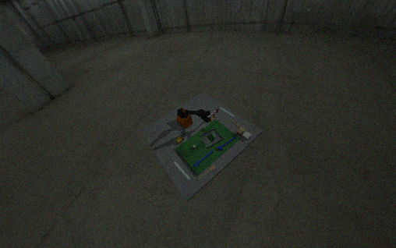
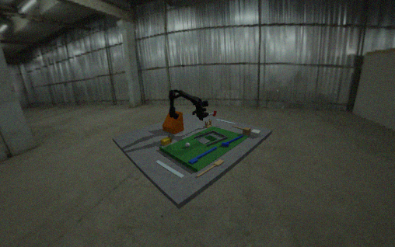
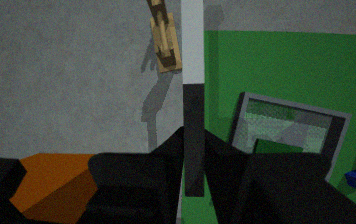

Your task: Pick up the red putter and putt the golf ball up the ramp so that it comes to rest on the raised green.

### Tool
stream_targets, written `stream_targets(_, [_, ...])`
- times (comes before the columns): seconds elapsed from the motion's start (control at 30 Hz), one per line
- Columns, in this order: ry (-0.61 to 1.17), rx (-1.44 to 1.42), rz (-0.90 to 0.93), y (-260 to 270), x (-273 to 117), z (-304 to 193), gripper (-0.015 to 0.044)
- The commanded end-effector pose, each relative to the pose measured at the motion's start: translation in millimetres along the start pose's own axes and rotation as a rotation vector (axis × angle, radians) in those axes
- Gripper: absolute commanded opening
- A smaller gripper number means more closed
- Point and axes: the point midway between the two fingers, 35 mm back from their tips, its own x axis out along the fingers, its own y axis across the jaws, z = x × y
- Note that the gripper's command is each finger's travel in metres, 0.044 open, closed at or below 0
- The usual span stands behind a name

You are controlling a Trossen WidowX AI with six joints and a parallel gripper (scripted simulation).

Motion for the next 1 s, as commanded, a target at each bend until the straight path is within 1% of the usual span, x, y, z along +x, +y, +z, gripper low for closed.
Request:
stream_targets(0.0, [-0.004,0.098,-0.004,-7.8,-9.6,-21.7,0.0000])
stream_targets(0.27, [-0.010,0.254,-0.005,-16.3,-24.5,-64.1,0.0000])
stream_targets(0.57, [0.003,0.504,-0.036,-24.9,-42.3,-116.0,0.0000])
stream_targets(0.97, [0.032,0.843,-0.082,-19.9,-63.1,-187.0,0.0000])
